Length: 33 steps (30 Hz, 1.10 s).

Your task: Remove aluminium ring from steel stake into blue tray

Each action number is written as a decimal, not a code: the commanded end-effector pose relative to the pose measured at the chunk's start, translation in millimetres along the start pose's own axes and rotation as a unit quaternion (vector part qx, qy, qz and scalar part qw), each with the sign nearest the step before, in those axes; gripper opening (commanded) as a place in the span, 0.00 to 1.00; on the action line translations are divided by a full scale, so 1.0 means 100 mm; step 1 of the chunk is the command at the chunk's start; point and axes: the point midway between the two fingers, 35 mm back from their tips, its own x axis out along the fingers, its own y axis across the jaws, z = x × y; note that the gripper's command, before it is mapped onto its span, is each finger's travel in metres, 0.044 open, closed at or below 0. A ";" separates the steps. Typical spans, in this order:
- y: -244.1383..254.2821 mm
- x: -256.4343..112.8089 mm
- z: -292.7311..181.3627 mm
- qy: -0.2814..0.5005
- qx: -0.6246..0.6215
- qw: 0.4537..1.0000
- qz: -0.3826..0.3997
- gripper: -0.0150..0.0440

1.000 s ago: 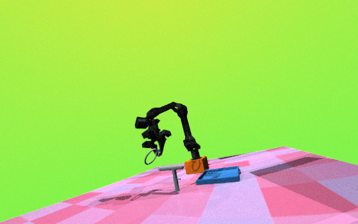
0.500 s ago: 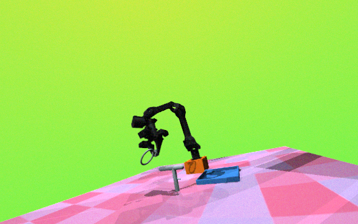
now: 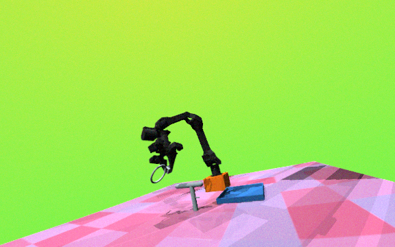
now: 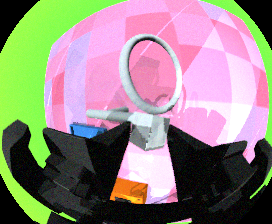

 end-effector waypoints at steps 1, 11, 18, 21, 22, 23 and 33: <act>0.01 0.01 0.07 0.000 0.002 1.000 -0.001 0.25; 0.02 0.05 0.22 -0.001 0.002 1.000 -0.001 0.25; 0.04 0.09 0.33 -0.001 0.002 1.000 -0.001 0.25; 0.04 0.09 0.34 -0.002 0.000 1.000 -0.001 0.25; 0.04 0.09 0.33 -0.003 -0.005 1.000 -0.001 0.25; 0.05 0.09 0.32 -0.006 -0.015 1.000 -0.001 0.25; 0.15 0.06 0.22 -0.035 -0.126 0.991 -0.008 0.25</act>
